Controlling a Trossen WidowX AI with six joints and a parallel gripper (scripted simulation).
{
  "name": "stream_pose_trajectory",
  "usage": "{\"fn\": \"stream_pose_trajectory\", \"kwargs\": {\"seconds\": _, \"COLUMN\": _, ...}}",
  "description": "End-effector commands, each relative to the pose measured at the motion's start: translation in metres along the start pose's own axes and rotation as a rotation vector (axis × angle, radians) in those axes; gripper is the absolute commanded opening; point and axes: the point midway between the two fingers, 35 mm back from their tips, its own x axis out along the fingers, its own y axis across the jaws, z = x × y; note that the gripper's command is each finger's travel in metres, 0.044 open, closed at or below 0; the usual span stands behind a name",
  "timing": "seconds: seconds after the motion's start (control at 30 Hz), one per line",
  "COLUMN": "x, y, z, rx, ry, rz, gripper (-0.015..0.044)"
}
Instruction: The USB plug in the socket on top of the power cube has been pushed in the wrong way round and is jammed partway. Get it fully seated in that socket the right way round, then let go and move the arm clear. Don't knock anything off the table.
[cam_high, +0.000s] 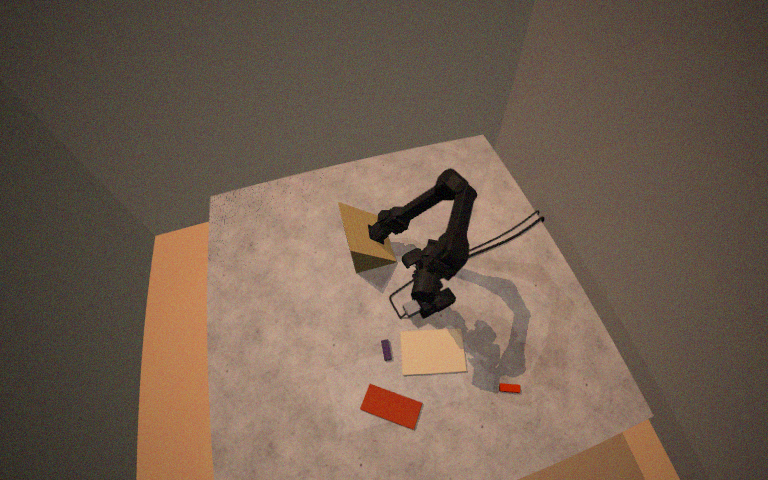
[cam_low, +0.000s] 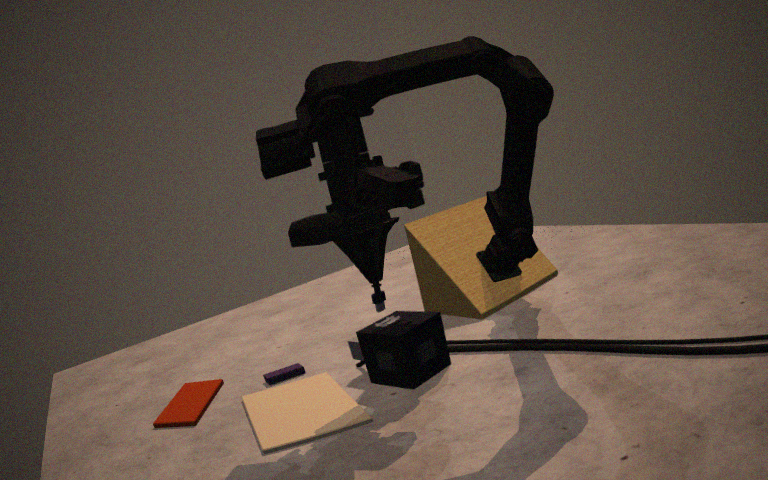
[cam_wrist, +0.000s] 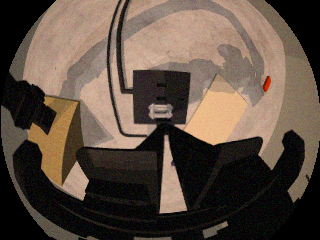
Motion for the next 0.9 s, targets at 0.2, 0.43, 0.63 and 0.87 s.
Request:
{"fn": "stream_pose_trajectory", "kwargs": {"seconds": 0.2, "x": 0.0018, "y": 0.0001, "z": 0.0008, "rx": 0.009, "ry": -0.003, "rz": -0.002, "gripper": 0.0}}
{"fn": "stream_pose_trajectory", "kwargs": {"seconds": 0.43, "x": 0.0026, "y": 0.0002, "z": 0.0014, "rx": 0.013, "ry": -0.003, "rz": -0.002, "gripper": 0.0}}
{"fn": "stream_pose_trajectory", "kwargs": {"seconds": 0.63, "x": 0.0033, "y": 0.0003, "z": 0.0018, "rx": 0.016, "ry": -0.003, "rz": -0.002, "gripper": 0.0}}
{"fn": "stream_pose_trajectory", "kwargs": {"seconds": 0.87, "x": 0.0042, "y": 0.0004, "z": 0.0023, "rx": 0.021, "ry": -0.003, "rz": -0.002, "gripper": 0.0}}
